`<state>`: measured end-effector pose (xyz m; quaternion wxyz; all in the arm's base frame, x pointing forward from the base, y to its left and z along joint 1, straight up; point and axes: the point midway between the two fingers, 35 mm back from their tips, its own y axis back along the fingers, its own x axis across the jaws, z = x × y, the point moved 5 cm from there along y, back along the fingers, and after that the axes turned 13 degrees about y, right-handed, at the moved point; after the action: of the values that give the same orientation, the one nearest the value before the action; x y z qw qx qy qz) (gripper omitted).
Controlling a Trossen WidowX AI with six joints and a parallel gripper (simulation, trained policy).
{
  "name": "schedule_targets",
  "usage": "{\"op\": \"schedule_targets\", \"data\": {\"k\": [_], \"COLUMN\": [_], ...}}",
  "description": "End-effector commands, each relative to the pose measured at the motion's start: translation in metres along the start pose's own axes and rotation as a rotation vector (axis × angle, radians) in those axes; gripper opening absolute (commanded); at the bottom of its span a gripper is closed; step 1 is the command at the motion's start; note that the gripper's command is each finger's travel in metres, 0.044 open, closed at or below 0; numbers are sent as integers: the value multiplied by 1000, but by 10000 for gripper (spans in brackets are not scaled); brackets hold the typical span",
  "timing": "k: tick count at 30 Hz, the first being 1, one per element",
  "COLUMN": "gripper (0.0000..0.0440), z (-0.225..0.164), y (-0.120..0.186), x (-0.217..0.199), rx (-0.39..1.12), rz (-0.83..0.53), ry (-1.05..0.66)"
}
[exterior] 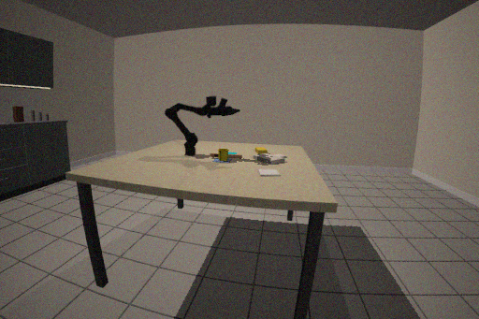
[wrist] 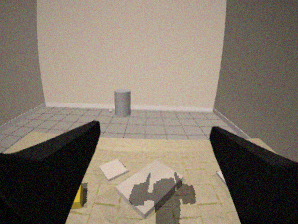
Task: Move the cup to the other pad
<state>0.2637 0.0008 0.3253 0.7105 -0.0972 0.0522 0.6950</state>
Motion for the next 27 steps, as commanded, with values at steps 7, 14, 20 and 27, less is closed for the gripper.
{"op": "schedule_targets", "data": {"k": [7,14,20,27], "gripper": [216,63,82,97], "z": [-6,-13,-16,-18], "y": [0,-2,-4,-7], "x": [5,13,21,29], "rx": [64,153,235,336], "rz": [17,51,93,132], "ry": [-24,-50,-77,-108]}}
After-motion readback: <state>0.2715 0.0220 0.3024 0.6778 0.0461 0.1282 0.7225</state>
